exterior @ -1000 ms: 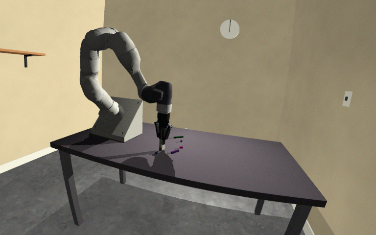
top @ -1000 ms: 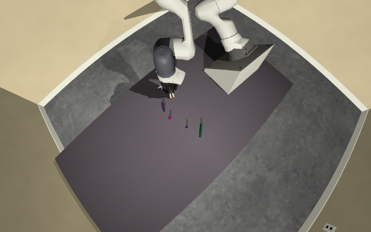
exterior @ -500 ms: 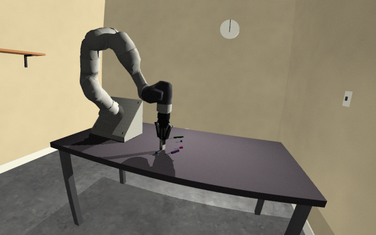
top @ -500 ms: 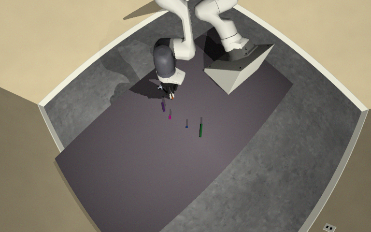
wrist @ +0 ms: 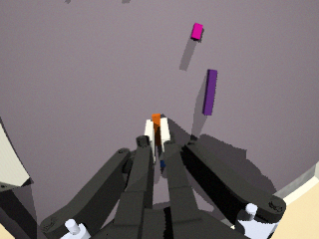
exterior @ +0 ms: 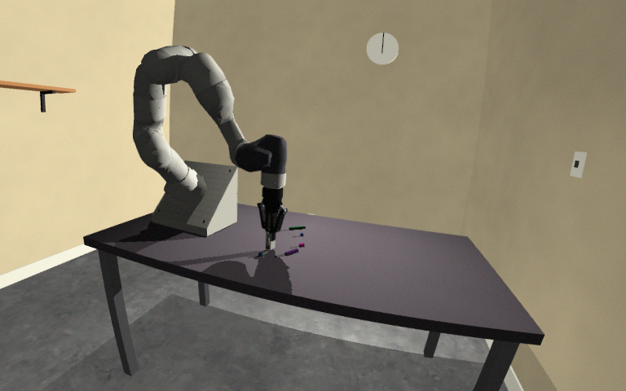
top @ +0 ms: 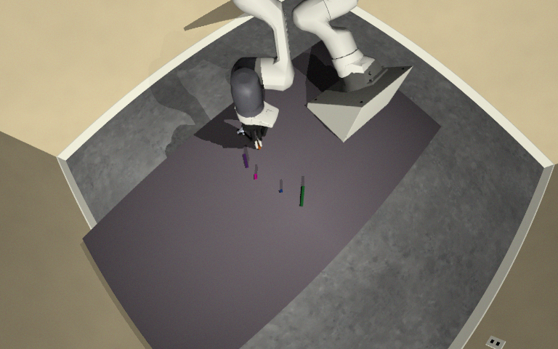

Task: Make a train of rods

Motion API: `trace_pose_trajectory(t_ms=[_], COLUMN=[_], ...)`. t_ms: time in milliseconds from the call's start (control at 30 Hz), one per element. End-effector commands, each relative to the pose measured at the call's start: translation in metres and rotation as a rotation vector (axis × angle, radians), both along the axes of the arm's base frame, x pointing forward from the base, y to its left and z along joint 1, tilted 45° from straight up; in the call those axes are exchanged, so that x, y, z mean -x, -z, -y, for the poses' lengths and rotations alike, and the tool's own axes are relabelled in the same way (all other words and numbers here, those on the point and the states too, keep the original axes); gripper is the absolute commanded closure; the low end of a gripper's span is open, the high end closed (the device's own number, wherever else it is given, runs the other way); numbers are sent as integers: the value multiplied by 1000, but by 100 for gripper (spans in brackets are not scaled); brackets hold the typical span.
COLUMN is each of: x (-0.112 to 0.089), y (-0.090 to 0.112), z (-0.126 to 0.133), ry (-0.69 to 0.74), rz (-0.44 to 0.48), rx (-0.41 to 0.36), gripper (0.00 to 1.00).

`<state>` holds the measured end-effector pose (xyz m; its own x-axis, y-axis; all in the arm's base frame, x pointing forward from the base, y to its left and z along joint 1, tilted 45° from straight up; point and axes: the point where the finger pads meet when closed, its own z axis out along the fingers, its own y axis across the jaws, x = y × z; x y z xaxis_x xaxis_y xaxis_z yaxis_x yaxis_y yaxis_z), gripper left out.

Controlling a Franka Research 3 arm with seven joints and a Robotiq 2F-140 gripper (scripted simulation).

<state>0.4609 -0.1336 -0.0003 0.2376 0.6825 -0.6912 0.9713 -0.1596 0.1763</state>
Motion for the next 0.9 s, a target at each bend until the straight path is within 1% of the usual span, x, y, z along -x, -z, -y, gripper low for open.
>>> trace_pose_trajectory(t_ms=[0, 867], x=[-2, -4], y=[0, 2], z=[-1, -3], ry=[0, 3], rz=[6, 8], rx=[-2, -2], gripper=[97, 97])
